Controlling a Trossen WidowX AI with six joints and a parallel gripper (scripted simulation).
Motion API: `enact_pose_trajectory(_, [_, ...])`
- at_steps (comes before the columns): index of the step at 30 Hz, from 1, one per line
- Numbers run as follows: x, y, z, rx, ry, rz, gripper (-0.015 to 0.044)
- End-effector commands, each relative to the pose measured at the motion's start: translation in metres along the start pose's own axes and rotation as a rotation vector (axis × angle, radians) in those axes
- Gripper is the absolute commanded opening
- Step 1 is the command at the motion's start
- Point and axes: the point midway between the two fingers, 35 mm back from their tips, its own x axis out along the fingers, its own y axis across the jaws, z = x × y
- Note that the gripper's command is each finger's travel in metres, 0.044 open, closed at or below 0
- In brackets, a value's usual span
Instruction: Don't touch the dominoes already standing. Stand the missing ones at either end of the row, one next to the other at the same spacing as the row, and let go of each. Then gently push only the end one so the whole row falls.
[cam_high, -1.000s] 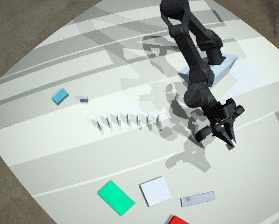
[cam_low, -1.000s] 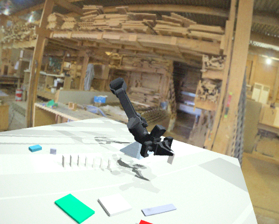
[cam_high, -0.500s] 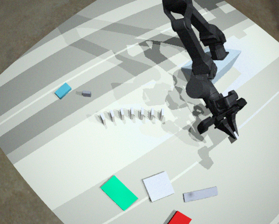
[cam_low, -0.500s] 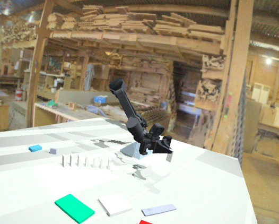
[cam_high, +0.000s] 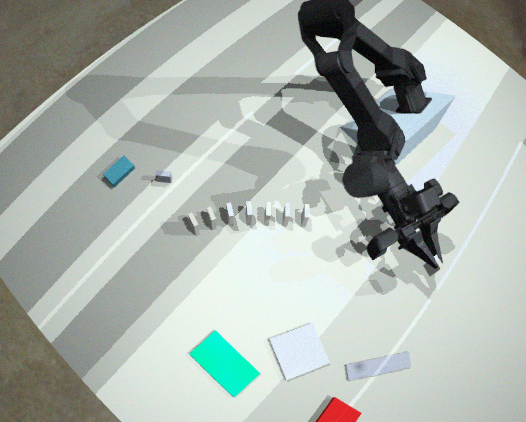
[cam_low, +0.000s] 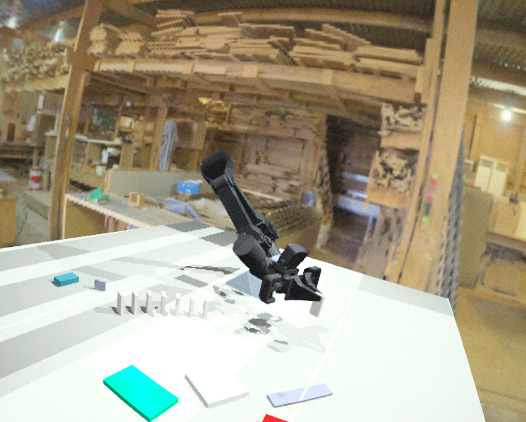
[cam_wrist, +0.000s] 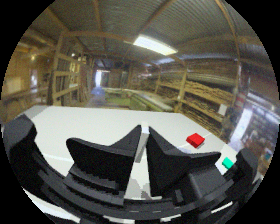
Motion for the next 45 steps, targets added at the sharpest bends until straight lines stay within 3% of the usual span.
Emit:
enact_pose_trajectory(1, [0.002, -0.002, -0.013, -0.006, -0.002, 0.002, 0.0020])
enact_pose_trajectory(19, [0.004, 0.004, -0.082, 0.001, -0.003, 0.000, 0.0020])
enact_pose_trajectory(31, [0.004, 0.005, -0.084, 0.002, -0.004, -0.001, 0.0020])
enact_pose_trajectory(45, [0.004, 0.005, -0.084, 0.002, -0.004, -0.001, 0.0388])
